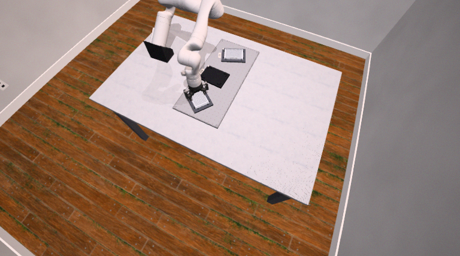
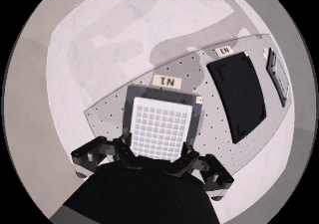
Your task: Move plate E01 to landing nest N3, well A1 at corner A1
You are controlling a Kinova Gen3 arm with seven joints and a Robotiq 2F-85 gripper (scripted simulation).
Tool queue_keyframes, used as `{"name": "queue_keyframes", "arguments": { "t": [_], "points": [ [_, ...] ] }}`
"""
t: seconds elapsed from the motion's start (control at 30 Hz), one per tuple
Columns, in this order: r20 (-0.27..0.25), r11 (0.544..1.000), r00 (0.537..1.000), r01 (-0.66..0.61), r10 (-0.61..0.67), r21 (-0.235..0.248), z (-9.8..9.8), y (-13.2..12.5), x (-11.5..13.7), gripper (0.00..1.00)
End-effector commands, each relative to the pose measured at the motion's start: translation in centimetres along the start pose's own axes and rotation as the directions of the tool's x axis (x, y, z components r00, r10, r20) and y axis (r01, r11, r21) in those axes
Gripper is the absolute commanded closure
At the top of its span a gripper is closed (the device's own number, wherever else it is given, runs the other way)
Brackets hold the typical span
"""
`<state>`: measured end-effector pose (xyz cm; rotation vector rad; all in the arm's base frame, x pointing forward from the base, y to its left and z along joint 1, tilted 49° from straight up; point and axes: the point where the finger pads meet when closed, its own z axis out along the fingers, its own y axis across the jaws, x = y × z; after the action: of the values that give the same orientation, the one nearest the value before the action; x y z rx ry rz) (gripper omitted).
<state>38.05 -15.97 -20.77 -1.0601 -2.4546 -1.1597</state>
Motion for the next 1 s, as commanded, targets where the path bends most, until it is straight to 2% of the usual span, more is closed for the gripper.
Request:
{"name": "queue_keyframes", "arguments": {
  "t": [0.0, 0.8, 0.97],
  "points": [
    [0.003, 1.0, 1.0, 0.0, 0.0, 0.0, -0.2, 0.0, -0.1, 1.0],
    [0.003, 1.0, 1.0, 0.0, 0.0, 0.0, -0.8, 0.0, -0.1, 1.0],
    [0.003, 1.0, 1.0, 0.0, 0.0, 0.0, -1.5, 0.0, -0.1, 1.0]
  ]
}}
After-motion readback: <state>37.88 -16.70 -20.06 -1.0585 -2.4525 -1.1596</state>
